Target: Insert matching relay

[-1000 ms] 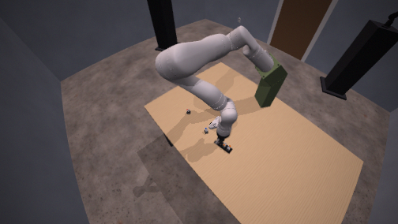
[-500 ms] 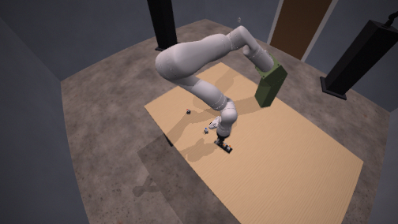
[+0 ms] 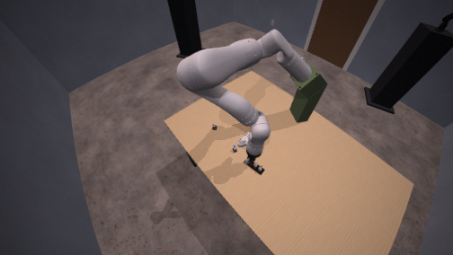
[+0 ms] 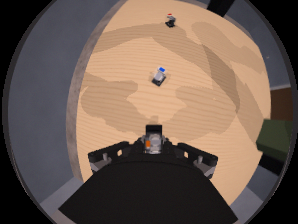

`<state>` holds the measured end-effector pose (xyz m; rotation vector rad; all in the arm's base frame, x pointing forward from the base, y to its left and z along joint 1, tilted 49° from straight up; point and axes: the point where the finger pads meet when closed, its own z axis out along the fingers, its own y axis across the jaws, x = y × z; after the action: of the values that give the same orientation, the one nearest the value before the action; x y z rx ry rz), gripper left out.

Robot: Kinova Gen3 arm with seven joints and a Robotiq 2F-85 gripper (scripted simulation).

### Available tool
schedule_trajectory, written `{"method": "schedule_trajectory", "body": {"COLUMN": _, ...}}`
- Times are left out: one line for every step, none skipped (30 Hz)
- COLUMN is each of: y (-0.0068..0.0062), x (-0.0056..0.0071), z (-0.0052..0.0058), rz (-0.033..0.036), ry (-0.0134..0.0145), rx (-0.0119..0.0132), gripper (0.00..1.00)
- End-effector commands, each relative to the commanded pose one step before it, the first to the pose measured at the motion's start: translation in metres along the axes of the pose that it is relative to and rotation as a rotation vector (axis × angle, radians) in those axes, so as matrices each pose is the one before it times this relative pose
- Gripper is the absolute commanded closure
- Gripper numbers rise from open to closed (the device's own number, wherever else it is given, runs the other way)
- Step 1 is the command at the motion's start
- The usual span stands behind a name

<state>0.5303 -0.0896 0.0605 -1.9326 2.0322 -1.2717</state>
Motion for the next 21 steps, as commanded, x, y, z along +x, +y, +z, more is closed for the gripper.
{"method": "schedule_trajectory", "body": {"y": -0.00284, "x": -0.00130, "z": 0.00067, "rz": 0.00033, "ry": -0.00399, "rx": 0.00420, "gripper": 1.00}}
{"method": "schedule_trajectory", "body": {"y": 0.00004, "x": -0.00004, "z": 0.00023, "rz": -0.00012, "ry": 0.00004, "rx": -0.00007, "gripper": 1.00}}
{"method": "schedule_trajectory", "body": {"y": -0.00002, "x": -0.00001, "z": 0.00018, "rz": 0.00002, "ry": -0.00001, "rx": 0.00003, "gripper": 1.00}}
{"method": "schedule_trajectory", "body": {"y": 0.00000, "x": 0.00000, "z": 0.00019, "rz": 0.00000, "ry": 0.00000, "rx": 0.00001, "gripper": 1.00}}
{"method": "schedule_trajectory", "body": {"y": -0.00001, "x": 0.00000, "z": 0.00021, "rz": 0.00001, "ry": 0.00000, "rx": 0.00001, "gripper": 1.00}}
{"method": "schedule_trajectory", "body": {"y": -0.00002, "x": 0.00000, "z": 0.00022, "rz": 0.00001, "ry": 0.00000, "rx": 0.00003, "gripper": 1.00}}
{"method": "schedule_trajectory", "body": {"y": -0.00002, "x": -0.00001, "z": 0.00024, "rz": 0.00002, "ry": -0.00001, "rx": 0.00003, "gripper": 1.00}}
{"method": "schedule_trajectory", "body": {"y": -0.00002, "x": -0.00001, "z": 0.00025, "rz": 0.00002, "ry": -0.00001, "rx": 0.00003, "gripper": 1.00}}
{"method": "schedule_trajectory", "body": {"y": -0.00002, "x": 0.00000, "z": 0.00026, "rz": 0.00002, "ry": -0.00001, "rx": 0.00003, "gripper": 1.00}}
{"method": "schedule_trajectory", "body": {"y": -0.00001, "x": 0.00000, "z": 0.00027, "rz": 0.00001, "ry": 0.00000, "rx": 0.00002, "gripper": 1.00}}
{"method": "schedule_trajectory", "body": {"y": -0.00001, "x": 0.00000, "z": 0.00028, "rz": 0.00001, "ry": 0.00000, "rx": 0.00002, "gripper": 1.00}}
{"method": "schedule_trajectory", "body": {"y": -0.00001, "x": 0.00000, "z": 0.00030, "rz": 0.00001, "ry": -0.00001, "rx": 0.00002, "gripper": 1.00}}
{"method": "schedule_trajectory", "body": {"y": -0.00002, "x": 0.00000, "z": 0.00031, "rz": 0.00001, "ry": -0.00001, "rx": 0.00002, "gripper": 1.00}}
{"method": "schedule_trajectory", "body": {"y": 0.00000, "x": 0.00000, "z": 0.00000, "rz": 0.00000, "ry": 0.00000, "rx": 0.00000, "gripper": 1.00}}
{"method": "schedule_trajectory", "body": {"y": 0.00000, "x": 0.00000, "z": 0.00000, "rz": 0.00000, "ry": 0.00000, "rx": 0.00000, "gripper": 1.00}}
{"method": "schedule_trajectory", "body": {"y": 0.00045, "x": 0.00015, "z": 0.00024, "rz": -0.00040, "ry": 0.00016, "rx": -0.00070, "gripper": 1.00}}
{"method": "schedule_trajectory", "body": {"y": -0.00023, "x": -0.00007, "z": 0.00036, "rz": 0.00020, "ry": -0.00008, "rx": 0.00035, "gripper": 1.00}}
{"method": "schedule_trajectory", "body": {"y": -0.00024, "x": -0.00008, "z": 0.00037, "rz": 0.00022, "ry": -0.00009, "rx": 0.00038, "gripper": 1.00}}
{"method": "schedule_trajectory", "body": {"y": -0.00013, "x": -0.00004, "z": 0.00036, "rz": 0.00011, "ry": -0.00004, "rx": 0.00020, "gripper": 1.00}}
{"method": "schedule_trajectory", "body": {"y": -0.00002, "x": 0.00000, "z": 0.00035, "rz": 0.00001, "ry": 0.00000, "rx": 0.00002, "gripper": 1.00}}
{"method": "schedule_trajectory", "body": {"y": 0.00004, "x": 0.00001, "z": 0.00035, "rz": -0.00004, "ry": 0.00002, "rx": -0.00006, "gripper": 1.00}}
